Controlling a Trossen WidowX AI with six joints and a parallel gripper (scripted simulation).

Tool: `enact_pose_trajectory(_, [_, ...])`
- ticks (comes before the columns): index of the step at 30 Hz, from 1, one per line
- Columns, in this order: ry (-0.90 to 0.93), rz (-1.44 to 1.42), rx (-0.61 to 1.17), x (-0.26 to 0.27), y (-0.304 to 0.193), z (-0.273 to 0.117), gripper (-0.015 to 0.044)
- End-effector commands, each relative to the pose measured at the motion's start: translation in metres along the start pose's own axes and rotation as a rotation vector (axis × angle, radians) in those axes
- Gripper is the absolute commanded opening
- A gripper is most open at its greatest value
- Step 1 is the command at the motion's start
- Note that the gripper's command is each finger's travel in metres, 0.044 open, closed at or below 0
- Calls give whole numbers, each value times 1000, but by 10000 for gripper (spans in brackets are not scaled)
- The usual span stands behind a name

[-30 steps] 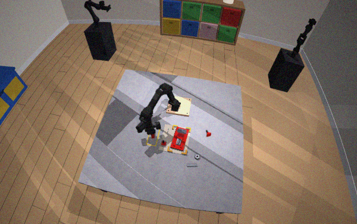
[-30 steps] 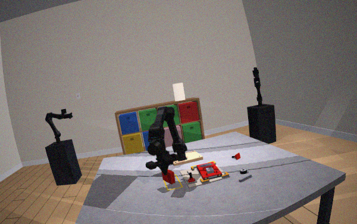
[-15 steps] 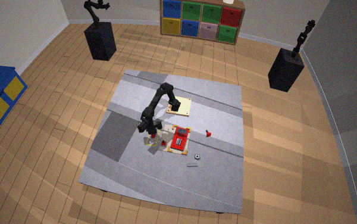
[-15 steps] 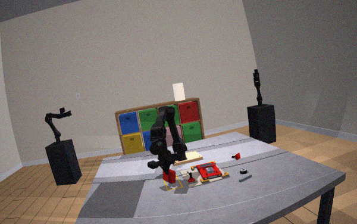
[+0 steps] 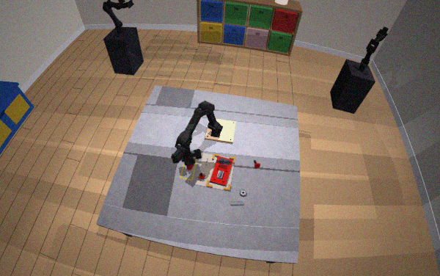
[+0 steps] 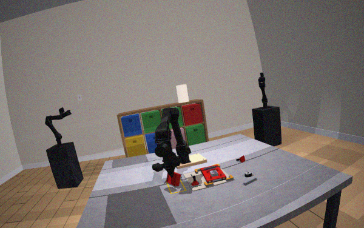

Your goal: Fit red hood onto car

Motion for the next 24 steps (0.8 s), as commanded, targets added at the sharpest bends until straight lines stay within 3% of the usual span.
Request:
enact_pose_trajectory(1, [2,4,-4,4,-1,0,0])
enact_pose_trajectory(12, [3,4,-4,9,-1,-4,0])
enact_pose_trajectory(21, [3,4,-4,6,-1,-74,0])
enact_pose_trajectory(24, [3,4,-4,6,-2,-80,0])
Point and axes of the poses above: the point midway between the two fingers, 35 mm back from their tips, its own z axis out along the fingers, its own x axis across the jaws, y = z × x, the point moved 5 cm from there along -z, back along the fingers, and after that the axes turned 8 degrees about z, right-handed, at the moved point
